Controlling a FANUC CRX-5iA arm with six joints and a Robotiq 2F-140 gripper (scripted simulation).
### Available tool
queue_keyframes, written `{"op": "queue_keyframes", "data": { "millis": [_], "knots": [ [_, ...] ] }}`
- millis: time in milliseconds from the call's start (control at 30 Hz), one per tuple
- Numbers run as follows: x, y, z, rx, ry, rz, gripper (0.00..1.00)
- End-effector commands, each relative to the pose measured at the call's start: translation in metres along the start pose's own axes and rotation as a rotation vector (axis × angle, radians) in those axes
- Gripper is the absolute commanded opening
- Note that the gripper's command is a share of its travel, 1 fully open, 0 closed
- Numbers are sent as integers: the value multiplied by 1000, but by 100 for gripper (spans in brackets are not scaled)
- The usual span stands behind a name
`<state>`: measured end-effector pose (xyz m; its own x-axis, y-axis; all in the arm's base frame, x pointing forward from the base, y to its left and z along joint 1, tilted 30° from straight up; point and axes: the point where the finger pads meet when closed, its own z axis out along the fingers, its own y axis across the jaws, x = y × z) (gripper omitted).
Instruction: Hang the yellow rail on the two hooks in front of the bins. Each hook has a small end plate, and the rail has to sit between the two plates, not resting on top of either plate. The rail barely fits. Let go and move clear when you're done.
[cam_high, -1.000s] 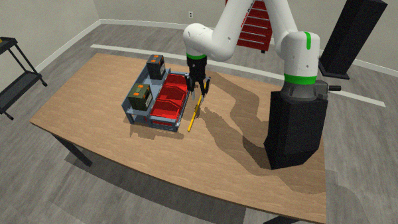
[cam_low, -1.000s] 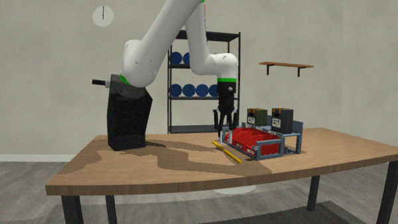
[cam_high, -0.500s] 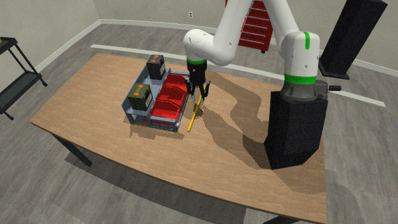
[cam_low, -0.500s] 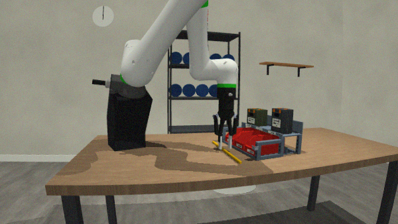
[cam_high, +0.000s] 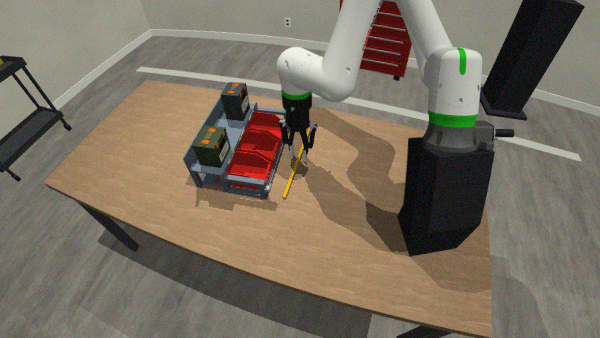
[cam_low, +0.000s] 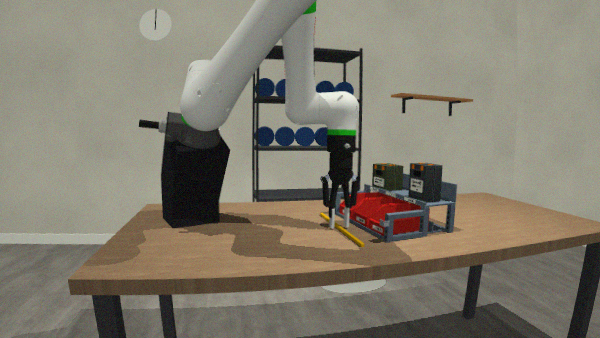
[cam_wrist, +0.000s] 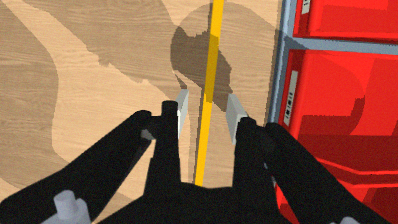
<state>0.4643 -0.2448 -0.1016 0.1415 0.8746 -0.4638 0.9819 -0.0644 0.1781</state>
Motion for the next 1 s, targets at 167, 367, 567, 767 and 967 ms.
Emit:
{"op": "queue_keyframes", "data": {
  "millis": [167,367,567,767,967],
  "knots": [
    [0,0,2,0,0,0,30],
    [0,0,3,0,0,0,30],
    [0,0,3,0,0,0,30],
    [0,0,3,0,0,0,0],
    [0,0,3,0,0,0,0]
  ]
}}
